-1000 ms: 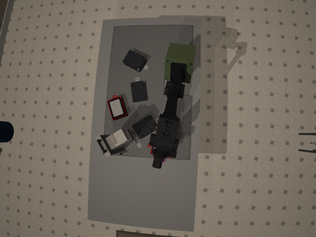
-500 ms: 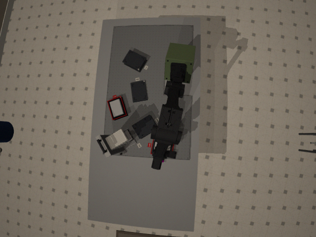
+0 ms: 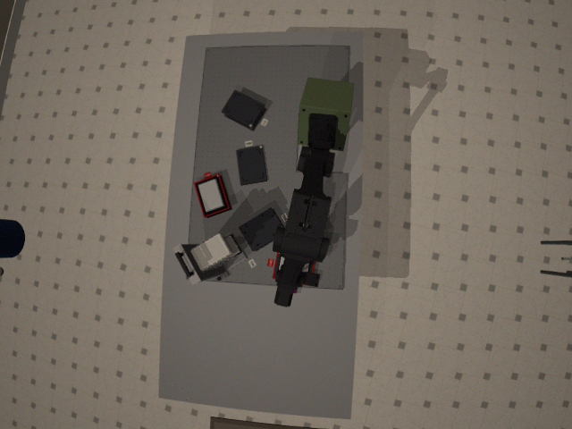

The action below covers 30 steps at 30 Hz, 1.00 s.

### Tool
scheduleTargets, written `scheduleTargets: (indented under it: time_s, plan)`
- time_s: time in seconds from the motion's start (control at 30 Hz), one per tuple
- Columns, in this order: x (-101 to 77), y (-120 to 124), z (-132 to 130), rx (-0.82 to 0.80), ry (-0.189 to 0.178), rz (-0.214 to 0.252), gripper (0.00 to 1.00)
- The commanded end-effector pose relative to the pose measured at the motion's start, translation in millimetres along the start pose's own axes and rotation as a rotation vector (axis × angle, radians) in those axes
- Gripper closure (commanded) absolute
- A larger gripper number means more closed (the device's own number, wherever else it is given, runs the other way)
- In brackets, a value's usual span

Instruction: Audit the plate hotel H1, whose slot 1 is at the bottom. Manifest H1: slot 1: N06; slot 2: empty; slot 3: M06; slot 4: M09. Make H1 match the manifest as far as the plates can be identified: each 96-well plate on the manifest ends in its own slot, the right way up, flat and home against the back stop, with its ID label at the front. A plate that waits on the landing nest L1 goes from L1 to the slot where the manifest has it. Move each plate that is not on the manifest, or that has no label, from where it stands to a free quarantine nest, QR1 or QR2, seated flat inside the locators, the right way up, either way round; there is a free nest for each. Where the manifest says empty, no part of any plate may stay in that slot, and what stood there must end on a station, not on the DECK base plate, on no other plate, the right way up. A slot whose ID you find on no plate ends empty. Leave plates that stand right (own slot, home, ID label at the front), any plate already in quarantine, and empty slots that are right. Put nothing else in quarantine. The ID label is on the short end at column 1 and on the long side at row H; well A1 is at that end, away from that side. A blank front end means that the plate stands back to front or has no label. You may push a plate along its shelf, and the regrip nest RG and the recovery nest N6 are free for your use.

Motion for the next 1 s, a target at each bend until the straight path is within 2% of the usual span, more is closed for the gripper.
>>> scheduleTargets:
  time_s: [0.0,0.2,0.27,0.97]
  plan:
    - [-3.2,-2,-5,-0.003,0.012,-0.006,0.00]
    - [-3.2,-2,-5,-0.003,0.012,-0.006,0.00]
    - [-14.0,5,2,-0.007,0.007,0.003,0.00]
    - [-64.5,4,2,-0.008,0.008,0.003,0.00]
Point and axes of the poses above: the point where the finger pads meet when closed, its own x axis out along the fingers, its own z axis across the jaws, y = z × x, the point moved 5 cm from there along -x, back along the fingers, and after that the axes turned 15 degrees about x, right-handed, at the moved point
